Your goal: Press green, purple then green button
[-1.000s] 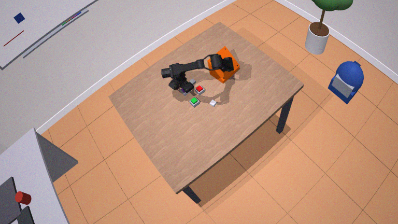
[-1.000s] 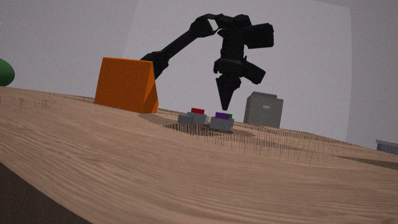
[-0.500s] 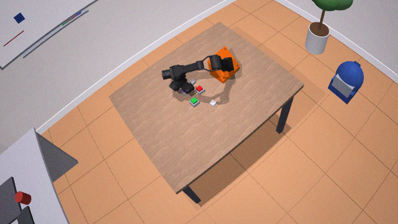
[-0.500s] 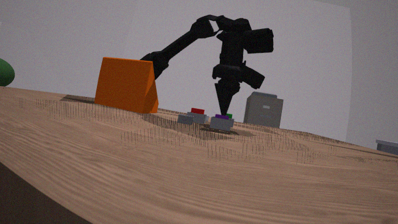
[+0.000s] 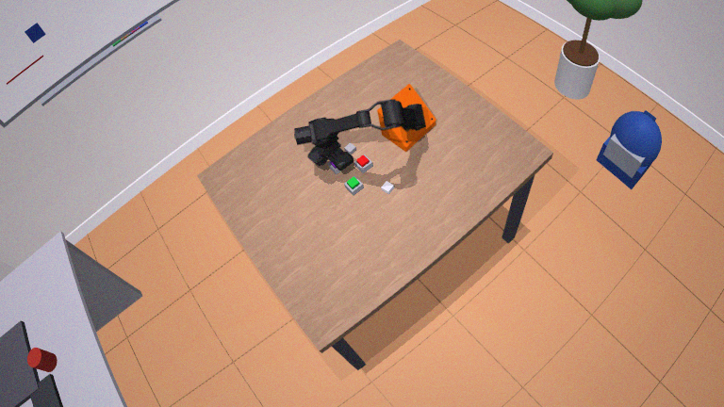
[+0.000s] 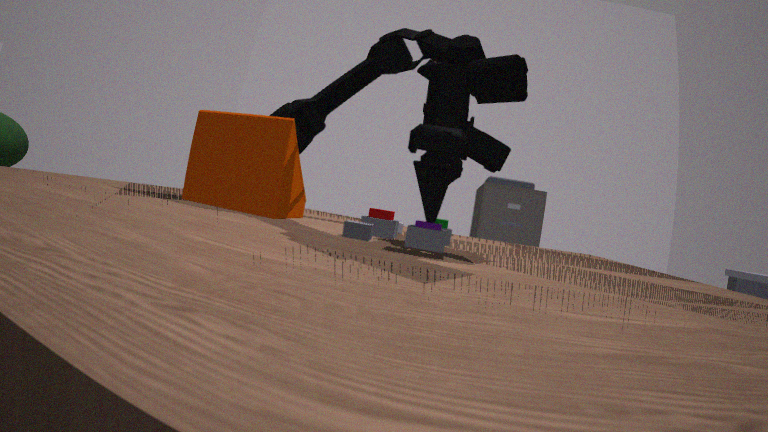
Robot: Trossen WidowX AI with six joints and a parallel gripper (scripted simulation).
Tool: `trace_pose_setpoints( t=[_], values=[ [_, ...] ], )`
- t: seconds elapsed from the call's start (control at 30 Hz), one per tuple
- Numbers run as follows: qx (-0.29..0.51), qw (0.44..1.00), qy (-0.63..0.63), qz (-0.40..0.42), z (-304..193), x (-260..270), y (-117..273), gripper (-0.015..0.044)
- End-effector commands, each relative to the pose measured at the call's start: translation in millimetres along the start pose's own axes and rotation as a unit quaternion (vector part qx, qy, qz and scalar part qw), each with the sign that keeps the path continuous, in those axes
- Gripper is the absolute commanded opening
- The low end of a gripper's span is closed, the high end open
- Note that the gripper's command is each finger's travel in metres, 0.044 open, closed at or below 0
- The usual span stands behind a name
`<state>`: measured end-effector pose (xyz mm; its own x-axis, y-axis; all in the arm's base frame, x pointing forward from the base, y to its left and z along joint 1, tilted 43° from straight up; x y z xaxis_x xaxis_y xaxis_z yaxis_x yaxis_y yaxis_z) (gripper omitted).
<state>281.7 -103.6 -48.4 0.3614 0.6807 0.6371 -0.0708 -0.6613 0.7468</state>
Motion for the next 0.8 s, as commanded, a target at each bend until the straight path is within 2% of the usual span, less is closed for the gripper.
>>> trace_pose_setpoints(
  t=[0.0,0.23,0.4,0.6,0.67,0.77],
  values=[
    [0.001,1.000,-0.002,0.000,0,-1,21,0.0020],
    [0.003,1.000,-0.003,0.001,0,-1,34,0.0020],
    [0.003,1.000,-0.003,-0.001,0,-1,91,0.0020],
    [0.003,1.000,-0.003,0.000,0,-1,93,0.0020],
    [0.002,1.000,-0.004,-0.001,0,11,94,0.0020],
    [0.002,1.000,-0.004,-0.001,-6,66,95,0.0020]
  ],
)
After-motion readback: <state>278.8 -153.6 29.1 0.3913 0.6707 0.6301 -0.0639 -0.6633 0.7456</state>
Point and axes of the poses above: the point midway between the two fingers, 35 mm back from their tips, its own y axis back along the fingers, its own x axis across the jaws, z = x × y, the point moved 3 cm from there along y, back along the fingers, and after that the axes turned 13 degrees about -y, right-handed, at the moved point
